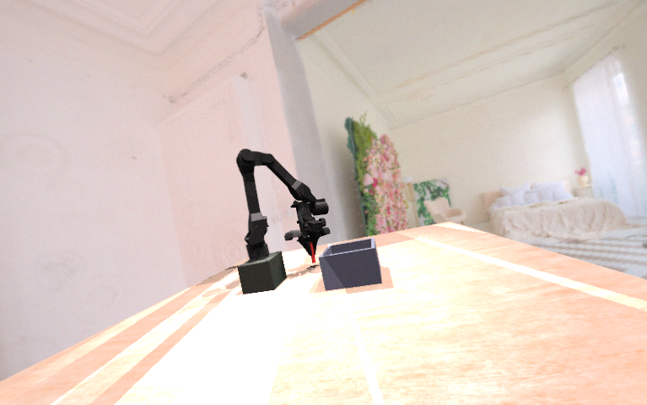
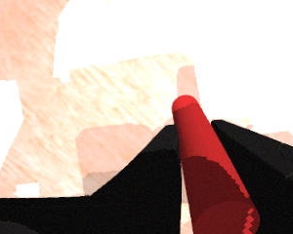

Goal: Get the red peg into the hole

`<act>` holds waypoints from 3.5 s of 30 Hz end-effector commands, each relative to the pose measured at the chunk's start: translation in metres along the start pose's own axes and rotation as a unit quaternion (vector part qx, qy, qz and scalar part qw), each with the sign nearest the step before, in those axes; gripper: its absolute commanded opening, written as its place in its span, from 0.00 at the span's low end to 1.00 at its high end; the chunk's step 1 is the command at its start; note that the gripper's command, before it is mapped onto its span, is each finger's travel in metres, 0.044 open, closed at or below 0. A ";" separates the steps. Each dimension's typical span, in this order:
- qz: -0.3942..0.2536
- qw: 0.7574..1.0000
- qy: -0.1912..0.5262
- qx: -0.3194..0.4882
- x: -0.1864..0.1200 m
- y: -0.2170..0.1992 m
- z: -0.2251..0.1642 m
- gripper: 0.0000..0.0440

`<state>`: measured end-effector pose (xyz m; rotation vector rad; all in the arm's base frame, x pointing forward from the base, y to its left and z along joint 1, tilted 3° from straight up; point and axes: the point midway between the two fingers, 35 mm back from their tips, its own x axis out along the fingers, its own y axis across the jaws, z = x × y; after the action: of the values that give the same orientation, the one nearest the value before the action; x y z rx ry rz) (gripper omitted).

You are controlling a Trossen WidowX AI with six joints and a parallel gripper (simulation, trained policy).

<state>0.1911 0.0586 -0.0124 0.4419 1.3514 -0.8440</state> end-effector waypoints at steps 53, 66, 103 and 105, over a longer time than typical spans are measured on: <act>0.041 0.996 -0.053 0.061 -0.052 -0.015 0.191 0.00; 0.046 0.994 -0.032 0.091 -0.019 -0.021 0.216 0.00; 0.015 0.996 -0.080 0.047 0.009 -0.023 0.301 1.00; 0.014 0.995 -0.089 0.051 0.008 -0.026 0.308 1.00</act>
<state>0.3515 -0.1466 0.0280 0.4276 1.3028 -0.8333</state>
